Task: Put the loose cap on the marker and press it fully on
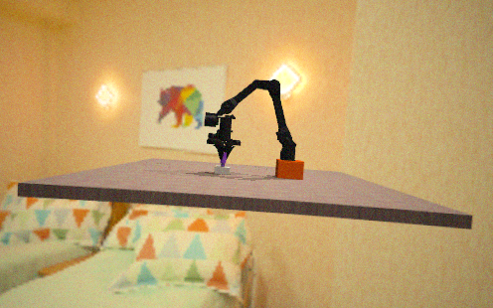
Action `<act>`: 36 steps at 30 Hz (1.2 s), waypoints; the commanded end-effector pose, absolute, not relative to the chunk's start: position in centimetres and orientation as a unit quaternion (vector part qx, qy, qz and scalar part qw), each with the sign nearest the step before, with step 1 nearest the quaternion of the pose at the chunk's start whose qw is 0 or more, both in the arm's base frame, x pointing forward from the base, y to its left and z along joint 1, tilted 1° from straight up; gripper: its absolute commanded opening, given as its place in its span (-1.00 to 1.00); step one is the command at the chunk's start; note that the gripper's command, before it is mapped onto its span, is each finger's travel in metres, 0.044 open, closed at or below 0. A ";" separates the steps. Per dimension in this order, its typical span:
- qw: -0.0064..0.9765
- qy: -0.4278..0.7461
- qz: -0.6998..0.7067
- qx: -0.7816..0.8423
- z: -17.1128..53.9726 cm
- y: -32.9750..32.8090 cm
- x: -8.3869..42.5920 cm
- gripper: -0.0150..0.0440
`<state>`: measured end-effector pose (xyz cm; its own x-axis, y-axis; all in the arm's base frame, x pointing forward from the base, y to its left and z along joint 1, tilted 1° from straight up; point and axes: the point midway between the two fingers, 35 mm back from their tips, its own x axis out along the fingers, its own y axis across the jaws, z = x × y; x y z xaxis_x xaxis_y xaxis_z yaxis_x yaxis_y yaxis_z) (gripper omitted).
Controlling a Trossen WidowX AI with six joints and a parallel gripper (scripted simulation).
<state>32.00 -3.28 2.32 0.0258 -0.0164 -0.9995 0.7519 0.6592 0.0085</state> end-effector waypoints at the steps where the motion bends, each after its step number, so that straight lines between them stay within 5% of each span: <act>1: 0.654 0.633 -0.294 0.293 2.2 -3.2 32.0 -0.49; 4: 0.654 0.633 -0.294 0.293 2.2 -3.2 32.0 -0.49; 21: 0.655 0.633 -0.293 0.290 2.3 -3.3 32.0 1.00; 36: 0.657 0.635 -0.288 0.285 9.8 -3.2 31.8 0.91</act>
<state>32.00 -3.22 9.27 0.0322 -0.0170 -0.9993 0.7507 0.6606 0.0129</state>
